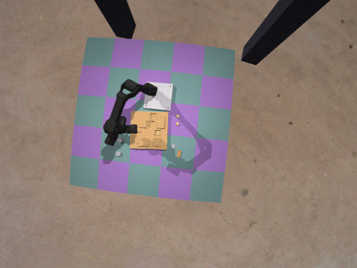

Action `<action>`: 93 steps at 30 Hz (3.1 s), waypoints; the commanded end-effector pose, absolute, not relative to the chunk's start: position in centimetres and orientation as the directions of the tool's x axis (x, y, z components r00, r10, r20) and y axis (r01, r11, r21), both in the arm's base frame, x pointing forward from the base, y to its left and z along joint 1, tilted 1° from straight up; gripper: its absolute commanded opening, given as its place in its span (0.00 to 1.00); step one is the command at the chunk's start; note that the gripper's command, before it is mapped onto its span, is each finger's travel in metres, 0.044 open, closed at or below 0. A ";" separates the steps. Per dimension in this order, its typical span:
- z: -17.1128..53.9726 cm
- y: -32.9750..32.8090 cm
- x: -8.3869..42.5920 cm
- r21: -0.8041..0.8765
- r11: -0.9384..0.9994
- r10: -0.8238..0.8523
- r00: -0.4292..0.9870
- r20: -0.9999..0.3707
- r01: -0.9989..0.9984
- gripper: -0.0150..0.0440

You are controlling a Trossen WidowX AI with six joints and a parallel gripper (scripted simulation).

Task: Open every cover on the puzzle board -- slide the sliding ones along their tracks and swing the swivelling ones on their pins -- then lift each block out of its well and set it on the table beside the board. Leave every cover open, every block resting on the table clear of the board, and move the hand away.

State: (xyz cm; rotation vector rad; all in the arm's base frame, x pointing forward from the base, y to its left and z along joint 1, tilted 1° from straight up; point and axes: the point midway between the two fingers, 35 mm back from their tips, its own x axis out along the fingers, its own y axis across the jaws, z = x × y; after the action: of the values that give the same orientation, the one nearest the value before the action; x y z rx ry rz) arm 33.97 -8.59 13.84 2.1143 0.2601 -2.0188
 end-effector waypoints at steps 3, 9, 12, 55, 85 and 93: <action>13.8 -10.7 33.2 0.025 -0.962 -0.013 0.046 -0.999 0.270 0.39; 13.8 -12.9 32.4 0.027 -0.962 -0.015 0.046 -0.999 0.270 0.39; 13.8 -14.0 31.9 0.028 -0.962 -0.016 0.045 -0.999 0.270 0.39; 9.4 -18.6 30.1 0.032 -0.962 -0.020 0.044 -0.999 0.270 0.39; 4.5 -18.5 30.1 0.031 -0.962 -0.020 0.044 -0.999 0.270 0.39; 3.2 -18.4 29.9 0.031 -0.962 -0.020 0.043 -0.999 0.270 0.39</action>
State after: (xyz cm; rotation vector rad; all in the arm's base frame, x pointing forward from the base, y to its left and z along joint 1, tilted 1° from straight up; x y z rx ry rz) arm 30.11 -18.60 4.02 2.1096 0.2452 -2.0107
